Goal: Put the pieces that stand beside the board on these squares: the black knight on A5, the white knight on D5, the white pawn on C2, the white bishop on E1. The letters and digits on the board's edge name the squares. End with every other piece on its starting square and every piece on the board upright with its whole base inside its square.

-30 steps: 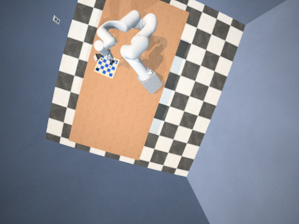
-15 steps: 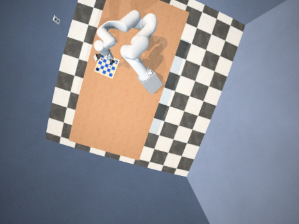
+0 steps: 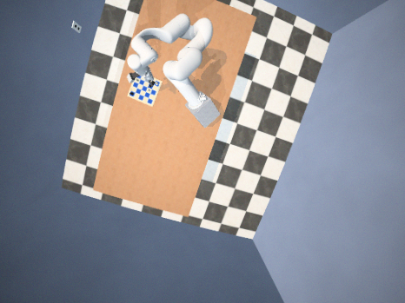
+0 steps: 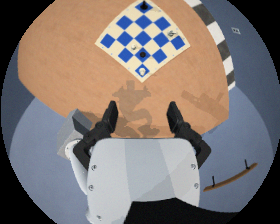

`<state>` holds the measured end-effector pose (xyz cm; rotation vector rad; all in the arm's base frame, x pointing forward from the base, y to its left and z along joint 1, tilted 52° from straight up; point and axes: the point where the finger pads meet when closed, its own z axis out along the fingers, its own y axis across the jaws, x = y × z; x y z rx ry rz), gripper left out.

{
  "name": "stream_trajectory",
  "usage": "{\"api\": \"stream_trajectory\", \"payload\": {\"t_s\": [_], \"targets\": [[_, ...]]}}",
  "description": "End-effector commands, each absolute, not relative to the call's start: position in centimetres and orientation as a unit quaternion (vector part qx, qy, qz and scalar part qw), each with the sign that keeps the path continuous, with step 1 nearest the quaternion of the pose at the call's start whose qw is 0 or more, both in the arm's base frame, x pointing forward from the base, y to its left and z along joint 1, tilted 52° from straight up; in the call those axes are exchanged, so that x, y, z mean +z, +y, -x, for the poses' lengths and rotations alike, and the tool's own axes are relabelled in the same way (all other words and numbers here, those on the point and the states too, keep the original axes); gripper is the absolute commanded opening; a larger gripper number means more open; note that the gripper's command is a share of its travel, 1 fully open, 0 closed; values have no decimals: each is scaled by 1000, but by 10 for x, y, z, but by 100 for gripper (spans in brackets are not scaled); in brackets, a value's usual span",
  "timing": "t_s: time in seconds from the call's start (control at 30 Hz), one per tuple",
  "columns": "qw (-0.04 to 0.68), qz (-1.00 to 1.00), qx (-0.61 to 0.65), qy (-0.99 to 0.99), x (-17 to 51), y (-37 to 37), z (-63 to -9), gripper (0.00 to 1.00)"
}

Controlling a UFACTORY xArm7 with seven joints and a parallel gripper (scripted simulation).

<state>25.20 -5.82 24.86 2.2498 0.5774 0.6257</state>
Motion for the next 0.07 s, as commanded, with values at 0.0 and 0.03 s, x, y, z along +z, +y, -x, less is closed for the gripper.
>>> {"api": "stream_trajectory", "payload": {"t_s": [0.0,0.03], "targets": [[360,-872,243,224,249,-58,-252,100],[360,-872,243,224,249,-58,-252,100]]}}
